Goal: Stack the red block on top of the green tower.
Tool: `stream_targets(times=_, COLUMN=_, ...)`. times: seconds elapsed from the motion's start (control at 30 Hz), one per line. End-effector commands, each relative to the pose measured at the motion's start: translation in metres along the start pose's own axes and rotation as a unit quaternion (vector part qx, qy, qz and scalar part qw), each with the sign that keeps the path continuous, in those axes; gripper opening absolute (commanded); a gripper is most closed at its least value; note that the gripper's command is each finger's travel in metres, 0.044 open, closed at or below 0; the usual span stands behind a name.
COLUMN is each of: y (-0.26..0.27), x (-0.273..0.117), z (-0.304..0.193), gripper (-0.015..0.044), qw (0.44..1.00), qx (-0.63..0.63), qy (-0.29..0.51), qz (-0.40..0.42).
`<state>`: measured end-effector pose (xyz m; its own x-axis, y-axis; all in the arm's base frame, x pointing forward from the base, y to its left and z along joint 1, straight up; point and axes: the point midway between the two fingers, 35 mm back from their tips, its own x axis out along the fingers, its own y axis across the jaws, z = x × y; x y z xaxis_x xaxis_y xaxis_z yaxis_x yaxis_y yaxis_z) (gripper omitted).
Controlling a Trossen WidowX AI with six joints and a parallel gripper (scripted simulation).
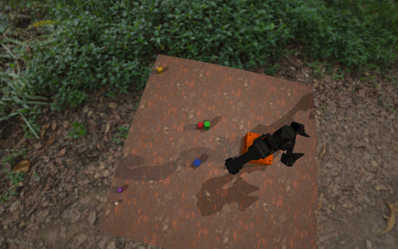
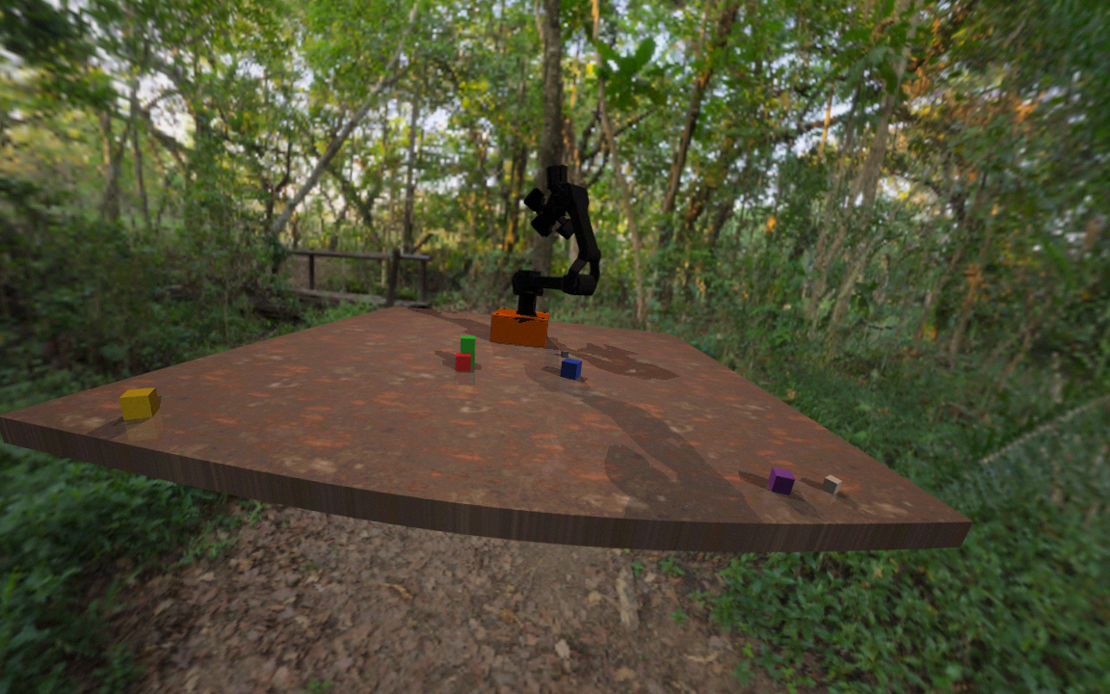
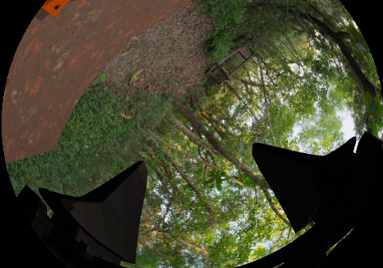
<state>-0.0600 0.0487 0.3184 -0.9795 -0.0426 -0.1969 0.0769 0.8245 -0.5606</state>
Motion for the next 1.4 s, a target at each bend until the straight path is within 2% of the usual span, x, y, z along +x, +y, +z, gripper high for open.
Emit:
stream_targets(times=0.0, y=-0.001, x=0.001, z=0.0, gripper=0.0426, qw=1.0, qx=0.001, qy=-0.002, qz=-0.001)
stream_targets(times=0.03, y=-0.003, x=0.003, z=0.0, gripper=0.044, qw=1.0, qx=0.003, qy=-0.009, qz=-0.005)
stream_targets(times=0.43, y=-0.072, x=0.043, z=0.02, gripper=0.044, qw=0.981, qx=0.046, qy=-0.174, qz=-0.073)
stream_targets(times=0.73, y=-0.128, x=0.053, z=0.054, gripper=0.044, qw=0.949, qx=0.062, qy=-0.296, qz=-0.092)
stream_targets(times=1.03, y=-0.183, x=0.04, z=0.101, gripper=0.044, qw=0.904, qx=0.06, qy=-0.412, qz=-0.096)
stream_targets(times=1.37, y=-0.228, x=-0.005, z=0.162, gripper=0.044, qw=0.847, qx=0.034, qy=-0.523, qz=-0.083)
